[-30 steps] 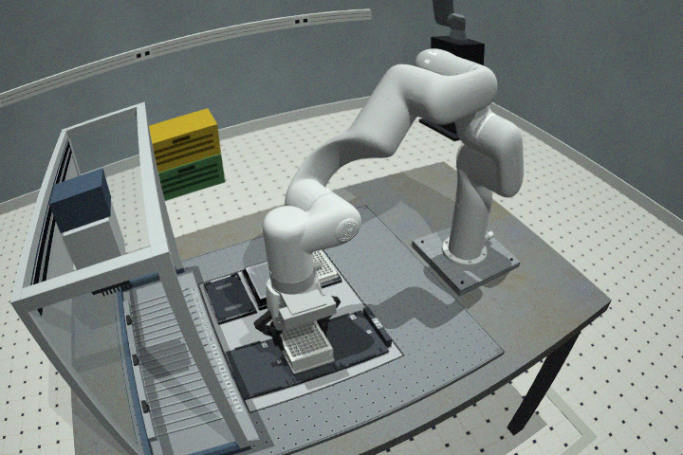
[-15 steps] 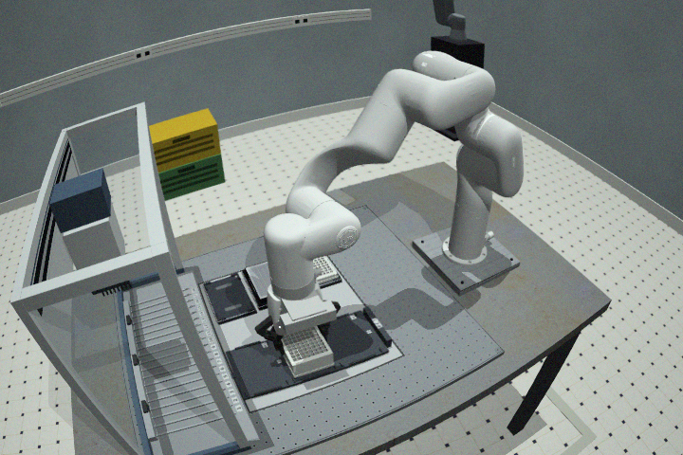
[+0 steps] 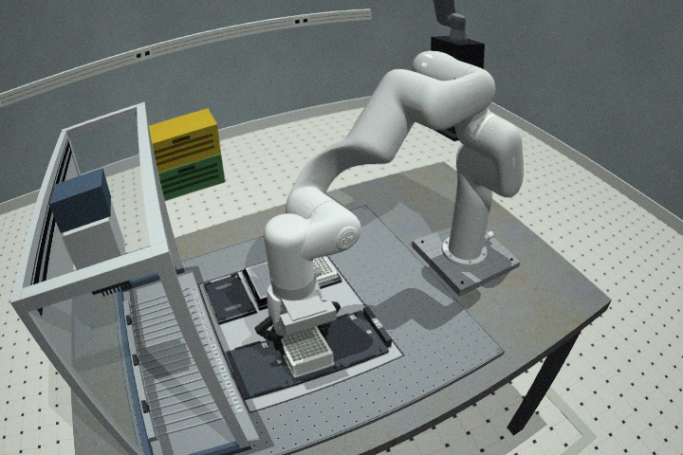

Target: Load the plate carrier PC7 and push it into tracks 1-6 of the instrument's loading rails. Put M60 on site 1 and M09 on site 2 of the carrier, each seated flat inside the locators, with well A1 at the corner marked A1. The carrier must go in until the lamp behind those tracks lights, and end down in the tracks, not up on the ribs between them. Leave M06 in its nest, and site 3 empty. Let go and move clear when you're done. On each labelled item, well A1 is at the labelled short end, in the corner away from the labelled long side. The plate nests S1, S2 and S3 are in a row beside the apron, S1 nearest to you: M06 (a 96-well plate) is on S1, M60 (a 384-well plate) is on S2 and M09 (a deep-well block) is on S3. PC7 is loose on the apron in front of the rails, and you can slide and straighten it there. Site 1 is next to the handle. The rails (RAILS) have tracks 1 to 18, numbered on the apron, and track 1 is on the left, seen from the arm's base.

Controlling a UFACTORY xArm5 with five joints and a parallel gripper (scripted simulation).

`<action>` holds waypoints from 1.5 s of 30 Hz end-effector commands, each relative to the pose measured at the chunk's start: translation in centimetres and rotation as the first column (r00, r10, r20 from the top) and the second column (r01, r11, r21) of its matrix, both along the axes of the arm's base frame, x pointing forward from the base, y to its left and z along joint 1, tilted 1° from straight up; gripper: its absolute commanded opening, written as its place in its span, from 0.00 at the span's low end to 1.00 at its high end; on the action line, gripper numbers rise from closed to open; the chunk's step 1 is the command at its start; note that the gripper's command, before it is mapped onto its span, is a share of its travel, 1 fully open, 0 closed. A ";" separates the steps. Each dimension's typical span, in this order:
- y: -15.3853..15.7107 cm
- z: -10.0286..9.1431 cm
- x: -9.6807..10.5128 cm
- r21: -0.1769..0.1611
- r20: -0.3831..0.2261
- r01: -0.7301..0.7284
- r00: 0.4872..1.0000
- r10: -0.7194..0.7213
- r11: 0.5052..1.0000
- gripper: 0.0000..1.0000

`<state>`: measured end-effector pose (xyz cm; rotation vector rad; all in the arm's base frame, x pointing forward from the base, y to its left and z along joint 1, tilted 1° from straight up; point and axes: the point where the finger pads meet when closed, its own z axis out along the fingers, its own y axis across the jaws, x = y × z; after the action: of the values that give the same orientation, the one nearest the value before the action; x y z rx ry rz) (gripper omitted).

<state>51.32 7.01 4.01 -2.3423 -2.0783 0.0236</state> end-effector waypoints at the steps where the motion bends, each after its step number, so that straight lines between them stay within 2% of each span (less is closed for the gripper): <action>1: 0.0 -0.1 0.1 0.014 0.002 0.000 1.000 0.000 1.000 0.00; 19: 0.0 -1.1 0.1 0.014 0.002 0.000 1.000 0.000 1.000 0.00; 38: 0.0 -1.2 0.1 0.014 0.002 0.000 1.000 0.000 1.000 0.00; 39: 0.0 -1.2 0.1 0.014 0.002 0.000 1.000 0.000 1.000 1.00; 45: 0.0 -1.2 0.1 0.014 0.002 0.000 1.000 0.000 1.000 1.00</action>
<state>51.30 7.02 2.66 -2.3423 -2.0783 0.0237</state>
